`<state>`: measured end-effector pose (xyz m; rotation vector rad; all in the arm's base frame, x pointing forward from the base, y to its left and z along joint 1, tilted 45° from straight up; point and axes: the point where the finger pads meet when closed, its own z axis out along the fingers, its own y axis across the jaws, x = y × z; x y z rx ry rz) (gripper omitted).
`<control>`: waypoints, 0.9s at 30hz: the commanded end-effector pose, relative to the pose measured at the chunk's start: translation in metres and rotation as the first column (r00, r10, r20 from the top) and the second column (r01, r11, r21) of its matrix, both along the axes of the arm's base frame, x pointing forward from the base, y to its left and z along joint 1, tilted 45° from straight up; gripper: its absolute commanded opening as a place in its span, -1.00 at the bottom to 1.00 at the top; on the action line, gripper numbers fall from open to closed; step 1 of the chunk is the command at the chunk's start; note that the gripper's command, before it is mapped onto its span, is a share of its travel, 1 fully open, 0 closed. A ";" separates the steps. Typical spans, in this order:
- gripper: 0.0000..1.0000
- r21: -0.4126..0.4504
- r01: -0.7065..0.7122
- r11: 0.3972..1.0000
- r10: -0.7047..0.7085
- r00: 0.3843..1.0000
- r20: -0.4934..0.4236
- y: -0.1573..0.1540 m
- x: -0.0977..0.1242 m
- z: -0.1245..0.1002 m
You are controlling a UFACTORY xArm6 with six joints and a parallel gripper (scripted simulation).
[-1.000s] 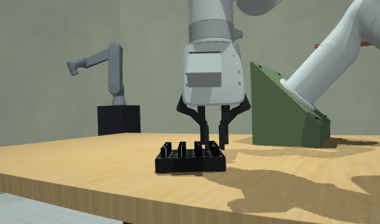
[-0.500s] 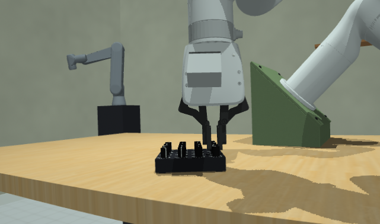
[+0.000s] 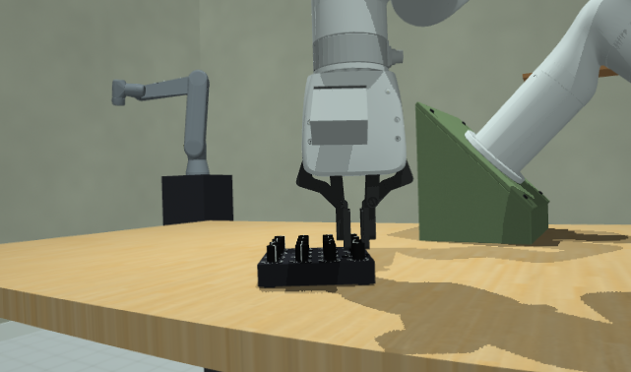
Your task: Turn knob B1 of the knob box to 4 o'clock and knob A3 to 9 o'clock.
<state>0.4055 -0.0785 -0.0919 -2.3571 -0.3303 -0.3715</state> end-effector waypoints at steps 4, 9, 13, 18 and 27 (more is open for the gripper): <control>-0.84 -0.002 0.001 1.000 -0.001 1.000 0.002 -0.001 0.001 0.001; -0.84 -0.002 0.001 1.000 -0.001 1.000 0.002 -0.001 0.001 0.001; -0.84 -0.002 0.001 1.000 -0.001 1.000 0.003 -0.001 0.001 0.001; -0.84 -0.003 -0.005 1.000 0.005 1.000 0.009 -0.001 0.001 0.001; -0.84 -0.010 -0.028 1.000 0.028 0.999 0.031 -0.001 0.001 0.001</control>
